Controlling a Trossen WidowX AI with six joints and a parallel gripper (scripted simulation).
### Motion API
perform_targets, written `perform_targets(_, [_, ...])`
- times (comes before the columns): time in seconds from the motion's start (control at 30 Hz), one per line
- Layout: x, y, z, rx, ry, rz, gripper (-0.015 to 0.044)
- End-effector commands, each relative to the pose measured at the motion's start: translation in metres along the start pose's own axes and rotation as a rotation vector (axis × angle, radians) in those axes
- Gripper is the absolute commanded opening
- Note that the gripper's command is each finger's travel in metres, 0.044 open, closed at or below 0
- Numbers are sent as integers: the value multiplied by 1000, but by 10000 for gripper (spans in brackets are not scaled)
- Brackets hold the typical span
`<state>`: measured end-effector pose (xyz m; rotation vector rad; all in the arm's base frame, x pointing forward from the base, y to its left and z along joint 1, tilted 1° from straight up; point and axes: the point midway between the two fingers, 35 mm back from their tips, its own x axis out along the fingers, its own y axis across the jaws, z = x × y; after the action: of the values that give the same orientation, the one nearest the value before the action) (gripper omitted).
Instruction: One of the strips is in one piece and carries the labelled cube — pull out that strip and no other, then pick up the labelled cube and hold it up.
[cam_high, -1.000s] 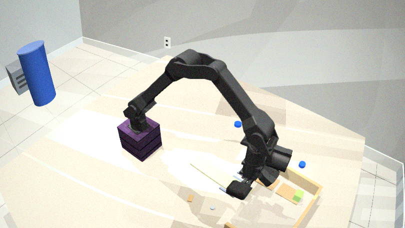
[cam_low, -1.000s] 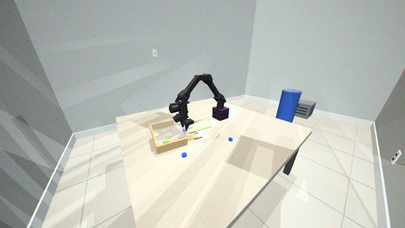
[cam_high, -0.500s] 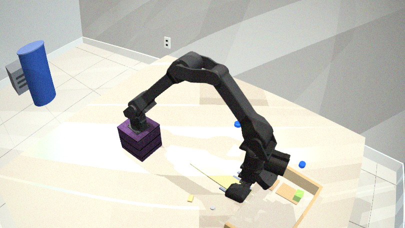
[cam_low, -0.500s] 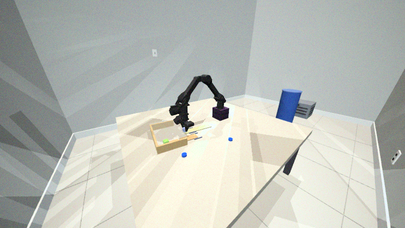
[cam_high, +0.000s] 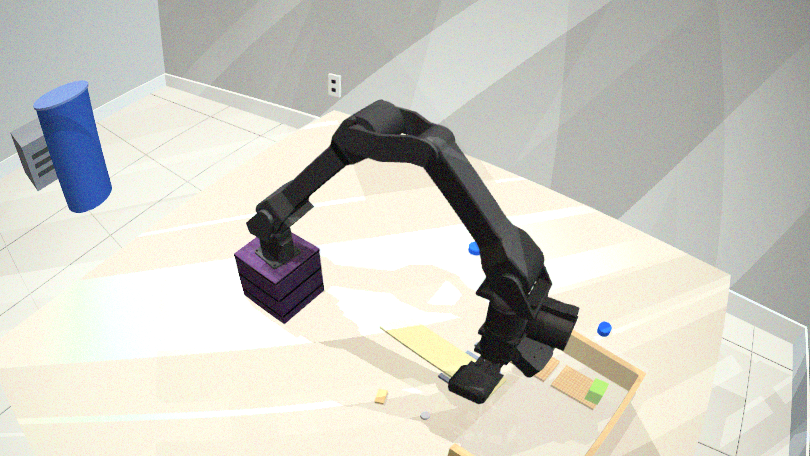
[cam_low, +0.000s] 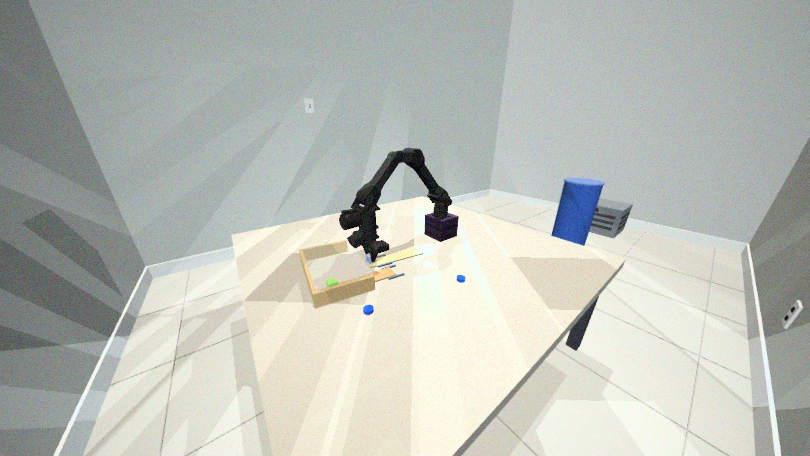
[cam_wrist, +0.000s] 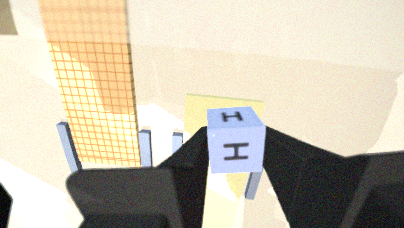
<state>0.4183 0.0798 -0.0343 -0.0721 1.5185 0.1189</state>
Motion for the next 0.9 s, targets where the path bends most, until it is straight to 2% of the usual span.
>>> perform_targets(0.0, [-10,0,-11,-6,1,5,0])
perform_targets(0.4, [-37,-4,-54,3,5,-9,0])
perform_targets(0.87, [-38,-7,-94,5,8,-10,0])
